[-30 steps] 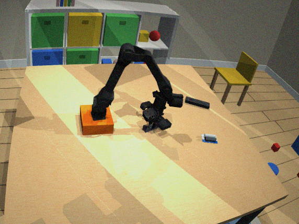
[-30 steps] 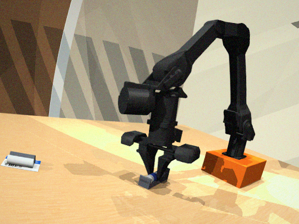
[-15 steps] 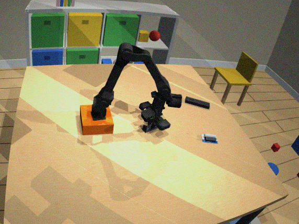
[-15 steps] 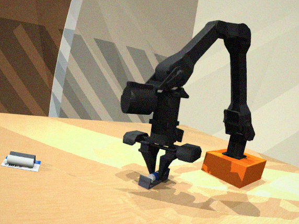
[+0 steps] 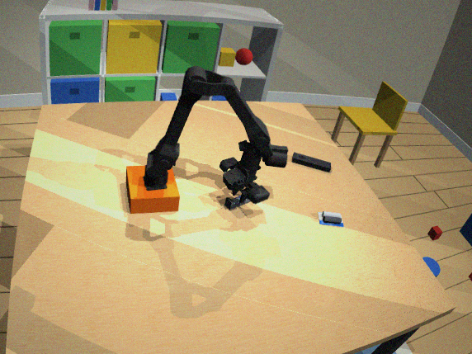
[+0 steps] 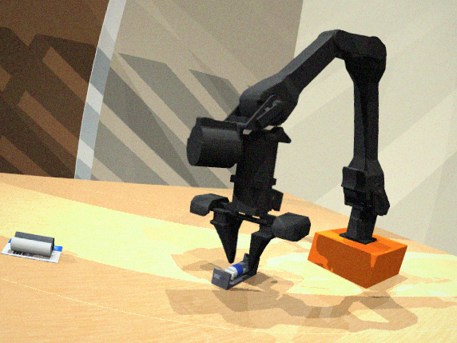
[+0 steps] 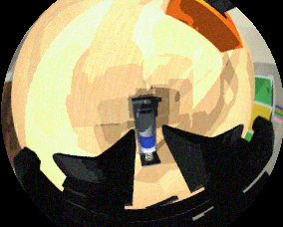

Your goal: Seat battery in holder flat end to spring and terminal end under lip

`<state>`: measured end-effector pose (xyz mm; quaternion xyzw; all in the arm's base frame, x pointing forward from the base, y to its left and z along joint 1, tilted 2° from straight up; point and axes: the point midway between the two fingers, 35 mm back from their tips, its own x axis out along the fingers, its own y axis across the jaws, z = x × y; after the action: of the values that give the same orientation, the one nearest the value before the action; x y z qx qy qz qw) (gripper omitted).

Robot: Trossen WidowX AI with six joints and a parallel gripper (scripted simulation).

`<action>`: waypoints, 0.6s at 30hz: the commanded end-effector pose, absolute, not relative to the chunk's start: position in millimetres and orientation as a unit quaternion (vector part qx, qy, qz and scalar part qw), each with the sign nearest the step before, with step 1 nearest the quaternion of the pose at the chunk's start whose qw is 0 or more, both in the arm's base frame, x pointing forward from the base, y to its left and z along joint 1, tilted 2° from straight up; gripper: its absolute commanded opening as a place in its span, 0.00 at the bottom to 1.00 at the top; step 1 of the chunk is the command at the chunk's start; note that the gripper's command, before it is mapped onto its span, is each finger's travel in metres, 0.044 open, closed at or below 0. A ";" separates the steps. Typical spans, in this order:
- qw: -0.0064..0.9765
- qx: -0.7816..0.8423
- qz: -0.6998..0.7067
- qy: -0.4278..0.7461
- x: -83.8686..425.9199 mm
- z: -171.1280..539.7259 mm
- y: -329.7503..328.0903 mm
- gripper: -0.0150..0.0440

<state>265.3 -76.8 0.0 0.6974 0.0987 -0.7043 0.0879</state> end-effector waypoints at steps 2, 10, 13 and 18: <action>0.088 0.698 -0.704 0.098 266.0 2.8 -77.0 0.57; 0.088 0.699 -0.703 0.098 264.3 73.1 -74.1 0.93; 0.088 0.699 -0.703 0.098 264.6 74.9 -74.4 1.00; 0.088 0.699 -0.703 0.098 264.6 74.9 -74.4 1.00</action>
<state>264.4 -74.5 73.6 0.6993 0.0988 -0.7022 0.0900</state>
